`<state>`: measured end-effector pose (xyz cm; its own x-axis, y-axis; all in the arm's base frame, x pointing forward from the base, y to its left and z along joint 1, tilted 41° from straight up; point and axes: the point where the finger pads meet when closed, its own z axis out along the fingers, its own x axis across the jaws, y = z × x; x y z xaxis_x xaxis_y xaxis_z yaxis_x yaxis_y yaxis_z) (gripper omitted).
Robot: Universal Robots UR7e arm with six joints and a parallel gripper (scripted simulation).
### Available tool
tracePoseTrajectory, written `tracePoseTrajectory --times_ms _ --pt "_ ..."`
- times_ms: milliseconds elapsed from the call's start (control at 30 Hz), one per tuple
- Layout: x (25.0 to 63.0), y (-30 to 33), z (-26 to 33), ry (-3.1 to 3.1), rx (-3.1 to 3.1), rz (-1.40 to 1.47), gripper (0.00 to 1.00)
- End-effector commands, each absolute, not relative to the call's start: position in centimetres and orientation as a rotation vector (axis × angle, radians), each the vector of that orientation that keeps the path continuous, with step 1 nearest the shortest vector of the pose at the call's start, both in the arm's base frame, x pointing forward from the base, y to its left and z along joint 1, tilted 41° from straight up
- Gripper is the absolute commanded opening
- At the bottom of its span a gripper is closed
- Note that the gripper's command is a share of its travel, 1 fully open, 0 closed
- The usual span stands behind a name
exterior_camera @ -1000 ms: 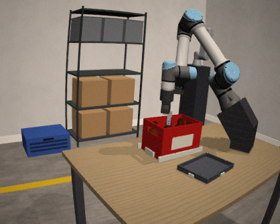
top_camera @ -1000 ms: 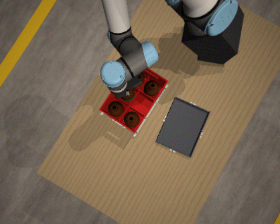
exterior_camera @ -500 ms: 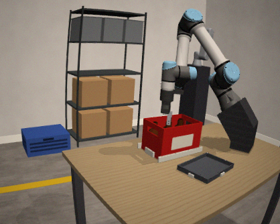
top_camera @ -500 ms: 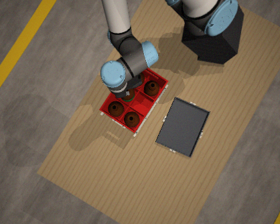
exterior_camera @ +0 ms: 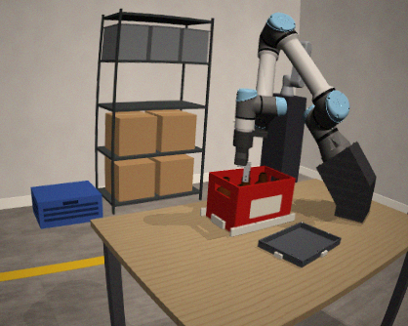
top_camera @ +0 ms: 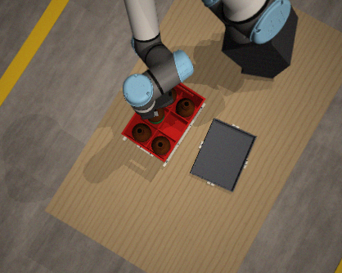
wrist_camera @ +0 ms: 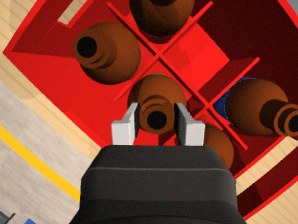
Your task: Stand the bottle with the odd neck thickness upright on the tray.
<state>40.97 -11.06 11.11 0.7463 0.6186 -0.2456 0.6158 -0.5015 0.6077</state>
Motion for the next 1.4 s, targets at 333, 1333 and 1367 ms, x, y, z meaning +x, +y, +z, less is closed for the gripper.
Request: tracePoseTrajectory --times_ms 333,1333,1367 --pt "40.99 -11.05 11.15 0.922 2.244 0.007 0.00" --pt "40.99 -11.05 11.15 0.922 2.244 0.007 1.00" --pt "40.99 -11.05 11.15 0.922 2.244 0.007 1.00"
